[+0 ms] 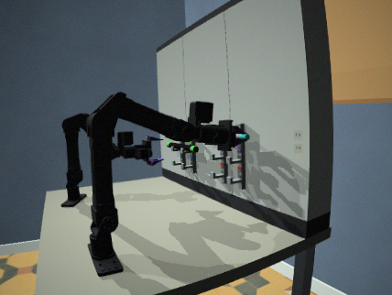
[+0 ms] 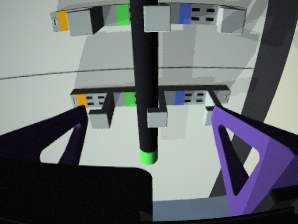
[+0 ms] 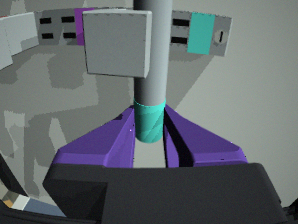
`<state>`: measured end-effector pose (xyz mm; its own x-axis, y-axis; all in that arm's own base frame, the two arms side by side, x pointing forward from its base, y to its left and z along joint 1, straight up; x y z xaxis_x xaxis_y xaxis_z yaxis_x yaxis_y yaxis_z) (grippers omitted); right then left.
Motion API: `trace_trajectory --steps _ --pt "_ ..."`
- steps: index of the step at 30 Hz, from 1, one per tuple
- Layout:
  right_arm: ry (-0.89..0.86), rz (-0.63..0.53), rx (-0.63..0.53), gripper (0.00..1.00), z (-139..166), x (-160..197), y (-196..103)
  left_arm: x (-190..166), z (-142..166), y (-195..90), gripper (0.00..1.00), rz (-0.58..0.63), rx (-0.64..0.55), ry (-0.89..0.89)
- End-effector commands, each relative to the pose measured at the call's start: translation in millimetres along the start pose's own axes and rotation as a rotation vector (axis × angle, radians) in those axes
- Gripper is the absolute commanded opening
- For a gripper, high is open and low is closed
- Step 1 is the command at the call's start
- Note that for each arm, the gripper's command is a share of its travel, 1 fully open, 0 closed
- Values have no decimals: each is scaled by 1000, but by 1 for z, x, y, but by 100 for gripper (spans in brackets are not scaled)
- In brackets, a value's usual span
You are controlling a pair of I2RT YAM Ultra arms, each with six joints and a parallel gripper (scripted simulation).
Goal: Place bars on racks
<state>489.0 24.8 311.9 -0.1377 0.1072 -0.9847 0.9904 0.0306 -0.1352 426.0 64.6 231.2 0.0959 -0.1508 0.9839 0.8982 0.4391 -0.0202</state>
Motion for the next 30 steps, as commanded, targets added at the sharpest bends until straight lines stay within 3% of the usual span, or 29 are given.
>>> trace_trajectory --steps 1,30 --pt "55 123 -15 0 -2 -35 -5 6 6 -4 100 -20 5 -21" --pt "58 122 -15 0 -1 -28 -4 6 6 -4 100 -20 5 -21"
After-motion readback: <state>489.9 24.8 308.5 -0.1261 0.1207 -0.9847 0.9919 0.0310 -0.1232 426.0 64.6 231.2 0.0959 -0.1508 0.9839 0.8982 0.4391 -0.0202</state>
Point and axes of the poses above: on each arm, the point where the finger pads meet when closed, its own y axis out along the fingers, its own x axis across the jaws, z = x × y, the point moved 4 cm from there along -y, back along the fingers, and after that the axes turned 9 degrees about y, right-handed, at the moved point
